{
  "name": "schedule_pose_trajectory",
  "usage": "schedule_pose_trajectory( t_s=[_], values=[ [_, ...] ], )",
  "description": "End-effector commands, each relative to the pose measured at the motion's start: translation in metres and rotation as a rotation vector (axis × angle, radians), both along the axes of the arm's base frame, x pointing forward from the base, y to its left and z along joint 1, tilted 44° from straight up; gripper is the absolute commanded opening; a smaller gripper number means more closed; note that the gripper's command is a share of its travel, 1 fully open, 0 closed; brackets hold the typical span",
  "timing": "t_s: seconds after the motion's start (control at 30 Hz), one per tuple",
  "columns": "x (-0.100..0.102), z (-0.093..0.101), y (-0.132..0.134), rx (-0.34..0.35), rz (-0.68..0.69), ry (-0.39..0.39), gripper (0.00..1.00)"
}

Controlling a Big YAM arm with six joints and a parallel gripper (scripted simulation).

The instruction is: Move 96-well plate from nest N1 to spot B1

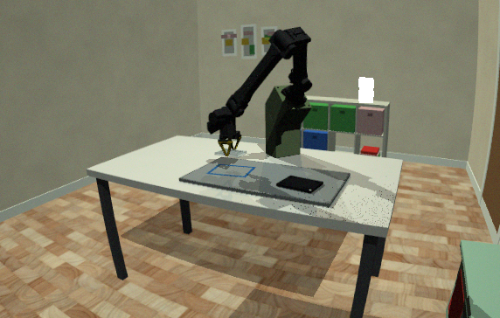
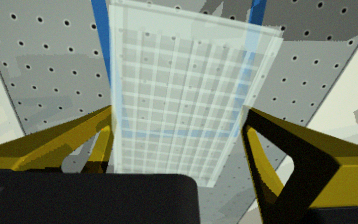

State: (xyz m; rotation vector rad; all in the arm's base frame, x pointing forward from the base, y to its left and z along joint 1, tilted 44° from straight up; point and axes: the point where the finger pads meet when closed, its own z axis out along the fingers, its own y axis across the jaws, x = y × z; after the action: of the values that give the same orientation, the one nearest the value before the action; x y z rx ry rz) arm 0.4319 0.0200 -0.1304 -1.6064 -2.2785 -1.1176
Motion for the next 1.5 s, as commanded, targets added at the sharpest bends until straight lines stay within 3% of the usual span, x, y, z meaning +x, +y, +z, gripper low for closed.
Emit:
schedule_pose_trajectory(
  t_s=[0.0, 0.47, 0.5, 0.53, 0.67, 0.7, 0.9, 0.93, 1.27, 1.37, 1.47],
  values=[
    [0.003, 0.003, -0.005, -0.005, -0.001, -0.015, 0.00],
    [0.003, 0.002, -0.005, -0.005, -0.001, -0.015, 0.00],
    [-0.004, -0.005, -0.005, -0.001, 0.002, -0.001, 0.00],
    [0.003, 0.002, -0.005, -0.005, -0.001, -0.015, 0.00],
    [-0.004, -0.005, -0.005, -0.002, 0.001, -0.002, 0.00],
    [0.003, 0.002, -0.005, -0.005, -0.001, -0.015, 0.00],
    [0.002, 0.002, -0.005, -0.005, -0.001, -0.015, 0.00],
    [-0.001, -0.005, 0.001, -0.005, 0.016, -0.015, 0.00],
    [0.009, -0.016, 0.014, -0.004, 0.009, -0.009, 0.00],
    [0.015, -0.008, 0.009, -0.008, -0.004, -0.029, 0.00],
    [0.011, -0.021, 0.019, -0.004, 0.009, -0.008, 0.00]
  ],
)
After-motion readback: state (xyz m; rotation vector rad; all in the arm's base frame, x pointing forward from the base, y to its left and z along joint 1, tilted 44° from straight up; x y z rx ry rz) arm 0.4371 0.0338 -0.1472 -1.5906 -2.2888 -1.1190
